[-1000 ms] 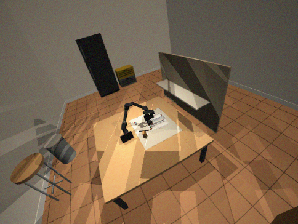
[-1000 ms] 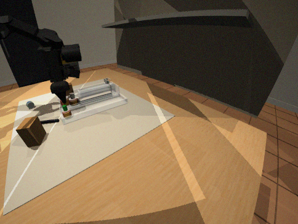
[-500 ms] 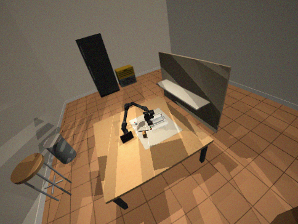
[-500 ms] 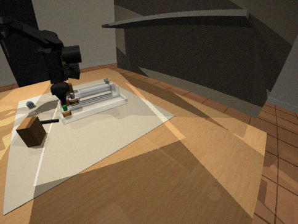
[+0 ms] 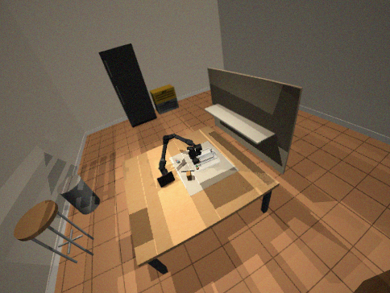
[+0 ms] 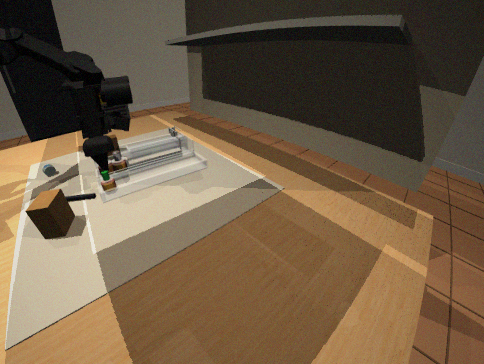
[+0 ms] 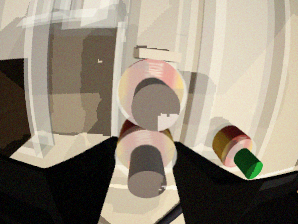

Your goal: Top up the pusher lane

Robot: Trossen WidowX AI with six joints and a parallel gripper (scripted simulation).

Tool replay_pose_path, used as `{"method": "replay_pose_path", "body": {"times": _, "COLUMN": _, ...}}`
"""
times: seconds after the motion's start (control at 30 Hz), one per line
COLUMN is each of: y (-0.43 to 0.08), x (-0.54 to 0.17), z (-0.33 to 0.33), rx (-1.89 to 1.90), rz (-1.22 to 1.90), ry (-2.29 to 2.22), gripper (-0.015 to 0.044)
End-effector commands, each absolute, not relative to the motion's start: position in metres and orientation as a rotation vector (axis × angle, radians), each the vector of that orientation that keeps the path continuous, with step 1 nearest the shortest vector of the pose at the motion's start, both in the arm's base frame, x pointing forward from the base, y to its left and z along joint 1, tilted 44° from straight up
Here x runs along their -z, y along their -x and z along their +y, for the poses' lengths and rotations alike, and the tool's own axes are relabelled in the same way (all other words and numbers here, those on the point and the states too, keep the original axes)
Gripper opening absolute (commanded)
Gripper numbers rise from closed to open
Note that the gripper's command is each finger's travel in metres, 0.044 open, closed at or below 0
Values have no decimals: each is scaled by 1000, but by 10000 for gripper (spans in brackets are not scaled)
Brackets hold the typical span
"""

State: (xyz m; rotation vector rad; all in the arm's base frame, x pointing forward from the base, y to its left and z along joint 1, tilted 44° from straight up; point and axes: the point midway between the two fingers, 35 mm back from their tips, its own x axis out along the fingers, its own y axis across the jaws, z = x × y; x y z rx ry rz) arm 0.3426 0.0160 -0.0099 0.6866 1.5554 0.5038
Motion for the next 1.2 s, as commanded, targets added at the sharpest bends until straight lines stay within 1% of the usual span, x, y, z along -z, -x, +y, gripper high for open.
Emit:
{"method": "replay_pose_path", "body": {"times": 0.0, "y": -345, "x": 10, "z": 17, "rx": -508, "rz": 1540, "ry": -691, "gripper": 0}}
{"method": "replay_pose_path", "body": {"times": 1.17, "y": -340, "x": 11, "z": 19, "rx": -508, "rz": 1540, "ry": -691, "gripper": 0}}
